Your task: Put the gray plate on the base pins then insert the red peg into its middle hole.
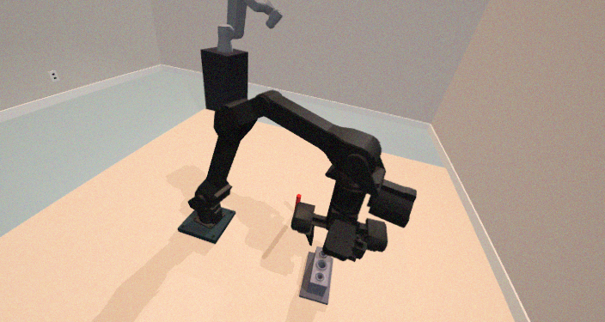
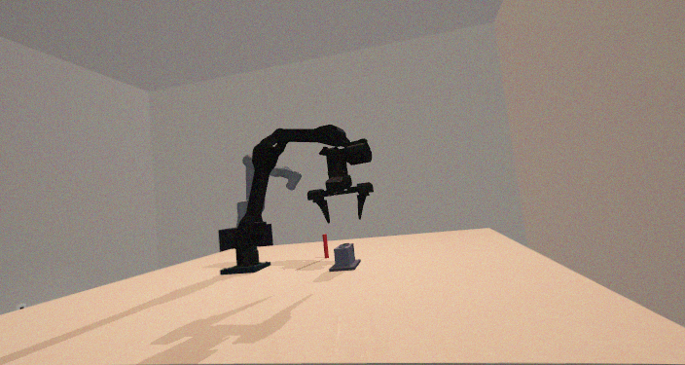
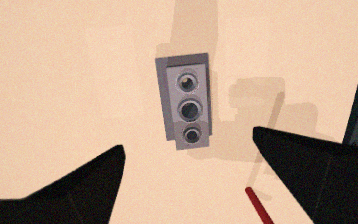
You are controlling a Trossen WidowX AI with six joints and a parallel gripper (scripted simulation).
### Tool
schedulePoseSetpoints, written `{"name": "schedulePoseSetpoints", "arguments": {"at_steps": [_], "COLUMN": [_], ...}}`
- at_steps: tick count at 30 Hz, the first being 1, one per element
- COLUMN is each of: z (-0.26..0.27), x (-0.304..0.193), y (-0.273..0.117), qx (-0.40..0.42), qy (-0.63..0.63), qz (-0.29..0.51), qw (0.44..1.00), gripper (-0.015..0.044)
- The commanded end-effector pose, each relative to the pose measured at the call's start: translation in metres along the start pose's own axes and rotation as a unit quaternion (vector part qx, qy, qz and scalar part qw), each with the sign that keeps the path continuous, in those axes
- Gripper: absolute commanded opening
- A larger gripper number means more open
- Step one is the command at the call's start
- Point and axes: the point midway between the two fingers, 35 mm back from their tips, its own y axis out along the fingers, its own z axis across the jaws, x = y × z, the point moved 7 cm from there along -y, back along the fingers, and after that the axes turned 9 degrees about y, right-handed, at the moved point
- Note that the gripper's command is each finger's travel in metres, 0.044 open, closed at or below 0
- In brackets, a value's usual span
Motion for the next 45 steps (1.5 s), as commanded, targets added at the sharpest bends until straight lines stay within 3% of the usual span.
{"name": "schedulePoseSetpoints", "arguments": {"at_steps": [1,5,9,18,26,30,45], "z": [-0.001,-0.005,-0.036,-0.131,-0.137,-0.138,-0.137], "x": [0.000,-0.012,-0.076,-0.167,-0.169,-0.170,-0.169], "y": [-0.014,-0.015,-0.018,-0.014,-0.013,0.011,0.029], "qx": [-0.009,-0.009,-0.009,-0.012,-0.012,-0.012,-0.012], "qy": [-0.002,-0.014,-0.082,-0.220,-0.230,-0.230,-0.230], "qz": [-0.001,0.000,0.002,0.009,0.010,0.010,0.010], "qw": [1.000,1.000,0.997,0.975,0.973,0.973,0.973], "gripper": [0.0440,0.0440,0.0440,0.0440,0.0440,0.0440,0.0440]}}
